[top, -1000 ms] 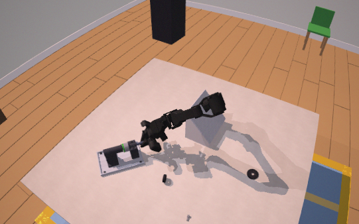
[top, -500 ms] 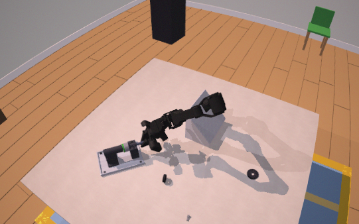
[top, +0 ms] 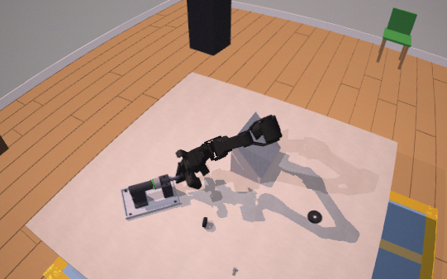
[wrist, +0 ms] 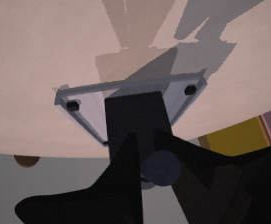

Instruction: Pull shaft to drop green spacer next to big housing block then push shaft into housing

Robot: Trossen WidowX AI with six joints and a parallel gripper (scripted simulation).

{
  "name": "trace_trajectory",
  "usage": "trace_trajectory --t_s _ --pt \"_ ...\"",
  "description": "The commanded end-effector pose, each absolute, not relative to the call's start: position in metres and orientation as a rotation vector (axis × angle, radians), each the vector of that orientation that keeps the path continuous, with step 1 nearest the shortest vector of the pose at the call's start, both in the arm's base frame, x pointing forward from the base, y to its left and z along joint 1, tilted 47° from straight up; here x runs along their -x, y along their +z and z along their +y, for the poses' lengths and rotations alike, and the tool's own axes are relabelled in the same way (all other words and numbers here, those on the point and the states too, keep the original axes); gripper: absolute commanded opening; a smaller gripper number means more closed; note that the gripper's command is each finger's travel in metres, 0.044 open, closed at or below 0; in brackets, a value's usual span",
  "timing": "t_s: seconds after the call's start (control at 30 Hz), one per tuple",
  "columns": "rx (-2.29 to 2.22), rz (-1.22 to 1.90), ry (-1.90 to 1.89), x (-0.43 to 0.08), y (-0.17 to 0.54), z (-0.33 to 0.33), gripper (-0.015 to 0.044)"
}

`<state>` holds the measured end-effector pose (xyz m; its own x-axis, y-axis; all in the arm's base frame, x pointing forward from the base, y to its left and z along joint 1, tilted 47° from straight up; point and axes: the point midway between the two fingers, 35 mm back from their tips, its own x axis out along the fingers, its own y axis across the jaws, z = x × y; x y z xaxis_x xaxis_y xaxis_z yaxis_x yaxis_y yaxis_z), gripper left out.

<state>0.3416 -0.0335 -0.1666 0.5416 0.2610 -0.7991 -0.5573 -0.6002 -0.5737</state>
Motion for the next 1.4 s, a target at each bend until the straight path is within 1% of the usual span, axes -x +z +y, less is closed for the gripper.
trace_trajectory --t_s 0.0,1.37 --pt "1.891 0.241 1.163 -0.3417 -0.1653 -0.0330 0.0000" --pt "1.890 0.241 1.164 -0.3382 -0.1636 -0.0315 0.0000"
